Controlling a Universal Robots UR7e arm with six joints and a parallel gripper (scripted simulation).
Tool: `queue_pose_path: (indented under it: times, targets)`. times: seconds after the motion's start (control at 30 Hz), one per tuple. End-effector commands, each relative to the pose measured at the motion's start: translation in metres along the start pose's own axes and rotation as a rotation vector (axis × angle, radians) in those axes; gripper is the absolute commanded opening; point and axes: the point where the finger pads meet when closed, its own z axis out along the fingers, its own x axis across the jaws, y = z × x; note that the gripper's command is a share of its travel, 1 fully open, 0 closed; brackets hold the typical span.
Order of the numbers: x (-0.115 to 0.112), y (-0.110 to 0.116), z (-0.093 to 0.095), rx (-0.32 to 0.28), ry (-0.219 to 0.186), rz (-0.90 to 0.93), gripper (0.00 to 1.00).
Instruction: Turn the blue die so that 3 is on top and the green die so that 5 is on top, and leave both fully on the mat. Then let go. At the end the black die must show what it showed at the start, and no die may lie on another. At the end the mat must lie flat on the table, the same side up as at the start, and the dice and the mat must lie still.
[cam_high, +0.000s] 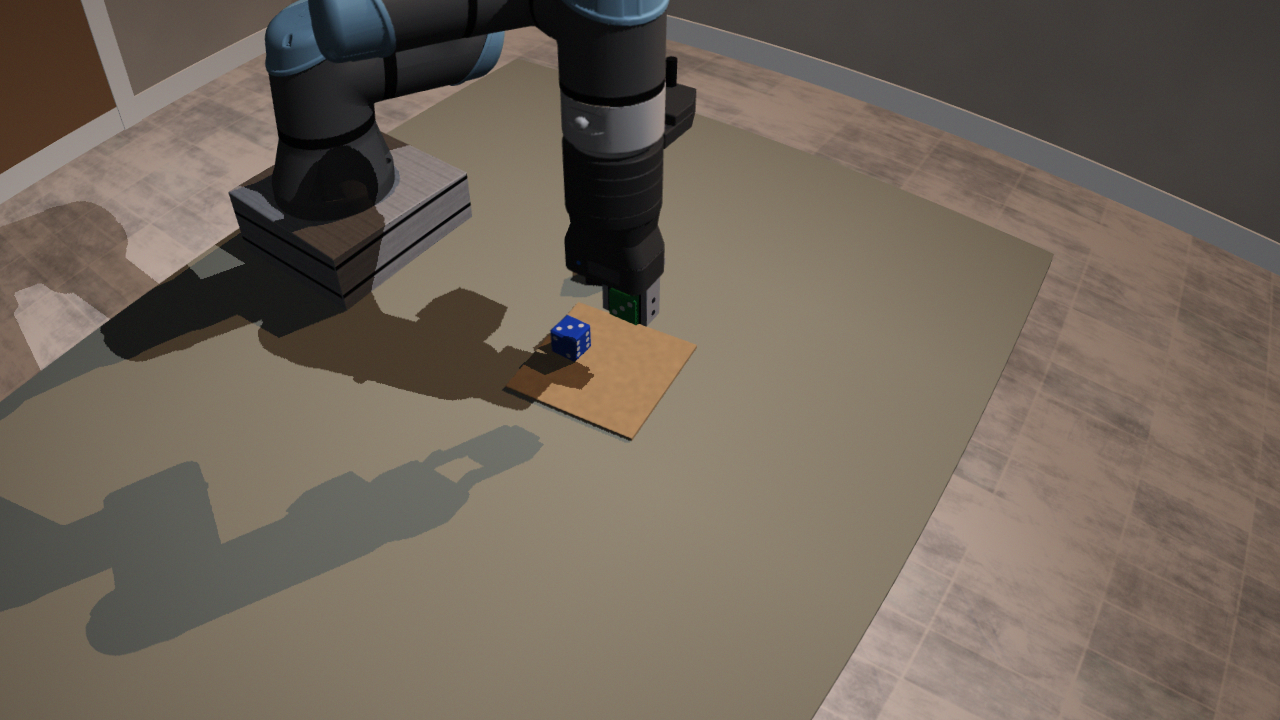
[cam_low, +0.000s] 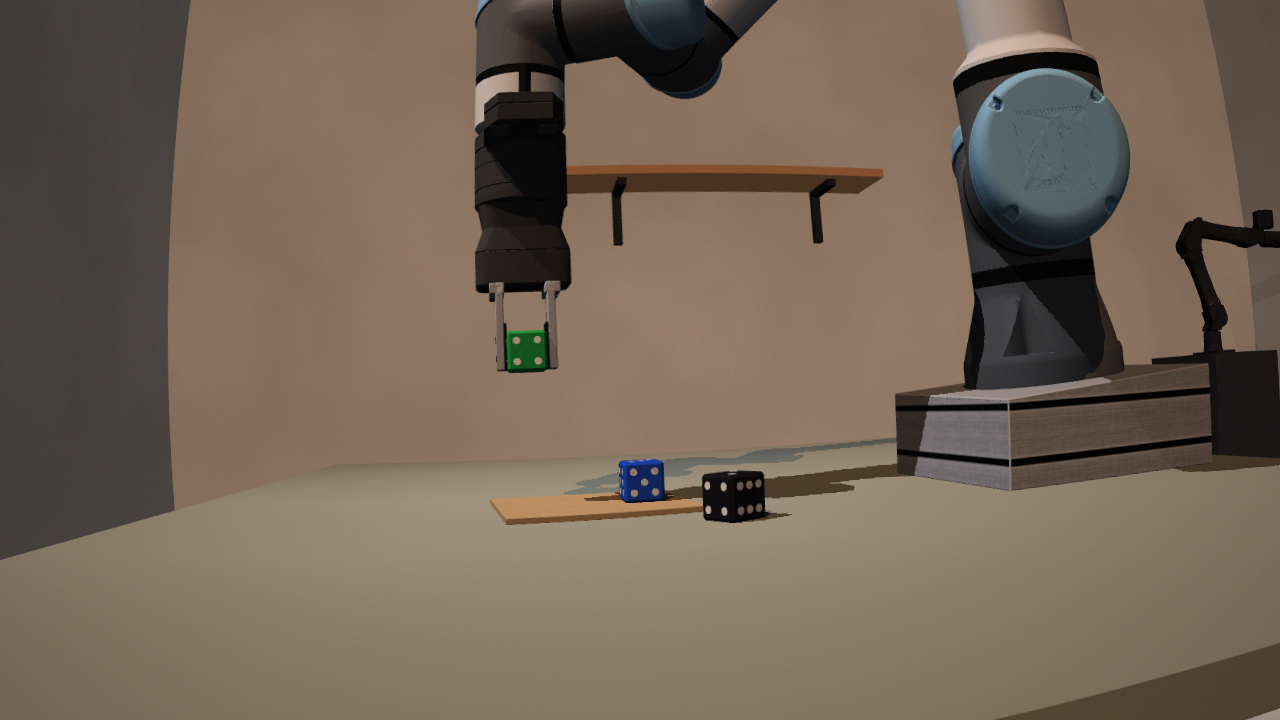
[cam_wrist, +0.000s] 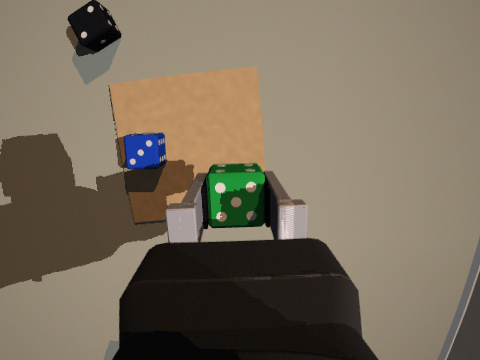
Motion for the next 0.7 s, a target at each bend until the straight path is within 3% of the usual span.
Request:
queue_pose_path:
  times: [0.0,0.67]
  targets:
    - [0.0017,-0.0091,-0.0007,-0.001,0.001,0.042,0.57]
    - [0.0019,-0.0103,0.0005,-0.001,0.001,0.047,0.57]
